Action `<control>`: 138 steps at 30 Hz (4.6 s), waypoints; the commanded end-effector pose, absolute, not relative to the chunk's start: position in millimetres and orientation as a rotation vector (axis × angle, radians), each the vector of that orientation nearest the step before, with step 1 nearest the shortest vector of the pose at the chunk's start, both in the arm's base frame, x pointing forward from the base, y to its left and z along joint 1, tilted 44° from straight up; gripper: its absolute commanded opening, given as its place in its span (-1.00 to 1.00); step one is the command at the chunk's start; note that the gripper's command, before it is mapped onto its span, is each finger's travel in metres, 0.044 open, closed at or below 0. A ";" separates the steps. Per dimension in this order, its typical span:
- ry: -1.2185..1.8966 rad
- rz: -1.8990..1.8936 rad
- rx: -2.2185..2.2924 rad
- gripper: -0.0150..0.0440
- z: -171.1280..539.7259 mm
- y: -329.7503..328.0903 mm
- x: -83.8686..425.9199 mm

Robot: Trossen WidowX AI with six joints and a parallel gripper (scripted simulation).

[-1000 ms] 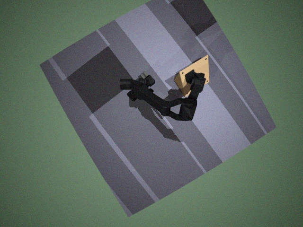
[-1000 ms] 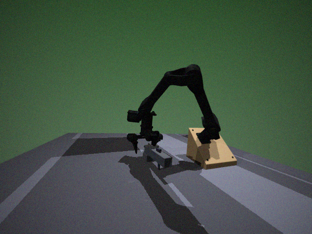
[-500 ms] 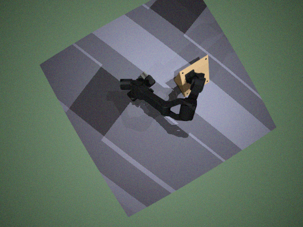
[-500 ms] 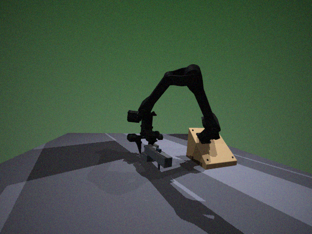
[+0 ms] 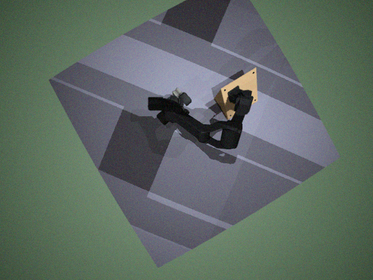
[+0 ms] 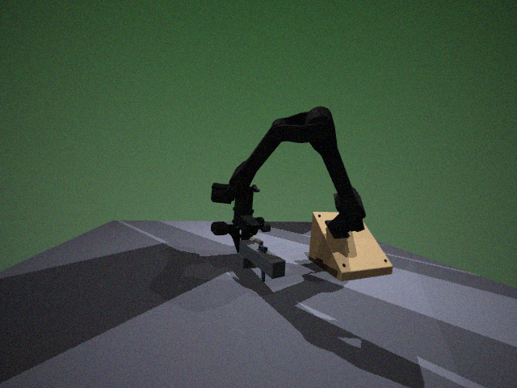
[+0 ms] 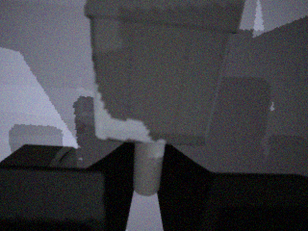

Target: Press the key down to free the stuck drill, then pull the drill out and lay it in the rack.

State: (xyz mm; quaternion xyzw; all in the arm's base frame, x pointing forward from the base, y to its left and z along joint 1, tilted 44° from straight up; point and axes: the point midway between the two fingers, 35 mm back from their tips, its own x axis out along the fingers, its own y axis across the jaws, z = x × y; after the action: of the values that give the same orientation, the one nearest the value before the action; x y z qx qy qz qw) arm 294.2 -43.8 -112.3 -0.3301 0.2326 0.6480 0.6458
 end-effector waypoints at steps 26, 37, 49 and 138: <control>0.527 1.473 -0.745 -0.49 -135.8 -69.3 301.3; 0.527 1.475 -0.738 -0.22 -140.3 -72.4 299.6; 0.527 1.473 -0.745 0.84 -138.6 -70.5 300.5; 0.526 1.473 -0.745 1.00 -131.1 -60.0 303.0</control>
State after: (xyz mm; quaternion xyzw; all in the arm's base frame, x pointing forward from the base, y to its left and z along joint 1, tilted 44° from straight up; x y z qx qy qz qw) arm 305.4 -62.2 -130.8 -0.3323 0.2305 0.6471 0.6463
